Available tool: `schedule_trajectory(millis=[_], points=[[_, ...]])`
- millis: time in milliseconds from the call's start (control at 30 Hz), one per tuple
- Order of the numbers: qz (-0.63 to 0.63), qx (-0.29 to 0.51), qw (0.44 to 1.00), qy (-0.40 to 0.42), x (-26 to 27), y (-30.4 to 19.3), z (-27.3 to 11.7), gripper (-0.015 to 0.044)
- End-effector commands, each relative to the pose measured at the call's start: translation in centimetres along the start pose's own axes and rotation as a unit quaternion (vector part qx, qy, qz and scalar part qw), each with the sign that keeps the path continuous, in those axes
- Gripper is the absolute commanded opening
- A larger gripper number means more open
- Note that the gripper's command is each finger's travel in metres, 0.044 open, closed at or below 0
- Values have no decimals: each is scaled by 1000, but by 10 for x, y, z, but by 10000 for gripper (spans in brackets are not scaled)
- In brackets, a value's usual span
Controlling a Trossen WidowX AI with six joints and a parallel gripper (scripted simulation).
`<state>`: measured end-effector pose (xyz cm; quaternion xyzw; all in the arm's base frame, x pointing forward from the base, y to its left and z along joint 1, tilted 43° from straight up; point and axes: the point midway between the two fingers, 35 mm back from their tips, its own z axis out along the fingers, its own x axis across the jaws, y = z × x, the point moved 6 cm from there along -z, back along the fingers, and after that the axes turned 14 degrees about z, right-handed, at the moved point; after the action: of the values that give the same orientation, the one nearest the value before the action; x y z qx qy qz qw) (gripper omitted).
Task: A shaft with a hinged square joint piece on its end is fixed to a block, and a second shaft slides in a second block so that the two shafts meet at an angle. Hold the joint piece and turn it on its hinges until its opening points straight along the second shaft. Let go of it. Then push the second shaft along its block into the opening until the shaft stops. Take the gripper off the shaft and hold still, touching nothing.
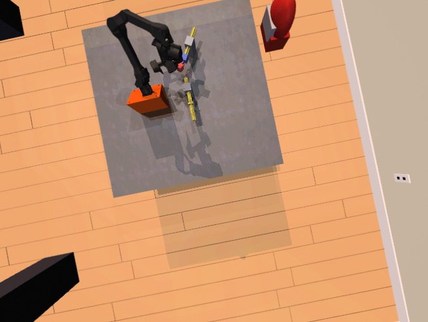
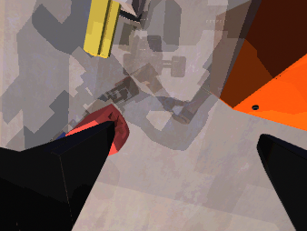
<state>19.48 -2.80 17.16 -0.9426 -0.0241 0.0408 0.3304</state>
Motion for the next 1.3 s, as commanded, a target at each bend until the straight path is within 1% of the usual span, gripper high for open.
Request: schedule_trajectory(millis=[0, 500, 1033, 1100, 1267], points=[[67, -6, 998, -5, 1, 0, 2, 440], [270, -23, 962, -11, 4, -3, 5, 440], [474, -44, 880, -9, 7, -6, 9, 440], [490, -46, 871, -8, 8, -6, 9, 440], [492, -46, 870, -8, 8, -6, 9, 440]])
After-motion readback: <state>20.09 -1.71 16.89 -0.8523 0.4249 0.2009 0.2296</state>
